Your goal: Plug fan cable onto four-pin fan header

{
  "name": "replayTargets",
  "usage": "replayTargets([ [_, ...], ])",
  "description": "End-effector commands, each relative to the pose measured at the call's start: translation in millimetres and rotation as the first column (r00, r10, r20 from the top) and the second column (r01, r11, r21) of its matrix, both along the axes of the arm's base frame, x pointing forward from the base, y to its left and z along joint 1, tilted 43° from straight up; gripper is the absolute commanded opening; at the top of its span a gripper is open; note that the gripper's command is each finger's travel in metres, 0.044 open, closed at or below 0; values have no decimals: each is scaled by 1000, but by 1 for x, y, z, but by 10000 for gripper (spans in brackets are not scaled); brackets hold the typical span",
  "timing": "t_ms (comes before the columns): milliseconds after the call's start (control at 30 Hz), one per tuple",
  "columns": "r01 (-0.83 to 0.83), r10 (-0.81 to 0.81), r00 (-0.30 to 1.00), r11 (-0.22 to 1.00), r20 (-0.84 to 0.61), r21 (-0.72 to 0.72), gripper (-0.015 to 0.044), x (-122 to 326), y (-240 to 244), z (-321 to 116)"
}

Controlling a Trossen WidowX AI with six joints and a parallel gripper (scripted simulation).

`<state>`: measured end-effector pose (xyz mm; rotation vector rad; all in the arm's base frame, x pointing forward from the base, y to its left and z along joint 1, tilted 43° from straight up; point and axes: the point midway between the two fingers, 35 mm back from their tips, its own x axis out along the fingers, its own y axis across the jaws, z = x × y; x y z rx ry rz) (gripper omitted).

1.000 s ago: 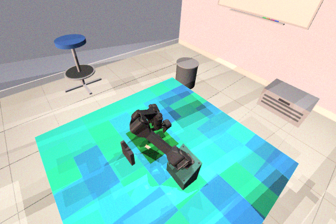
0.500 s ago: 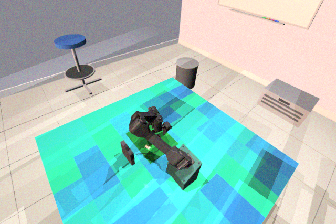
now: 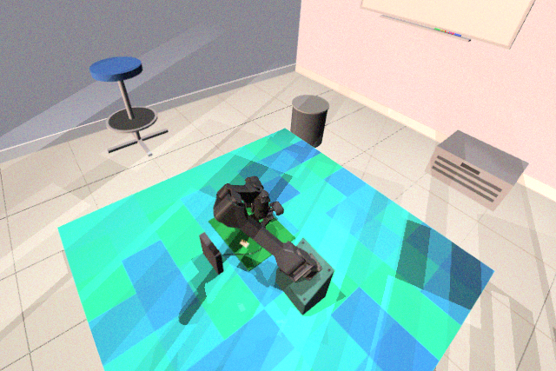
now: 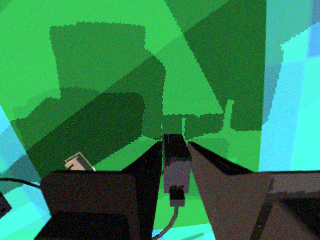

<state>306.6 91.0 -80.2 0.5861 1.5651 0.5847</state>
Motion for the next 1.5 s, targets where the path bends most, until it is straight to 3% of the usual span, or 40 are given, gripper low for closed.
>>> replayTargets([
  [0, -1, 1, 1000, 1000, 0, 0, 20, 0, 0, 0],
  [433, 0, 0, 1000, 1000, -4, 4, 0, 4, -34, 36],
  [967, -359, 345, 879, 933, 328, -19, 0, -27, 35, 101],
  [1467, -374, 359, 868, 927, 342, -22, 0, -28, 38, 104],
])
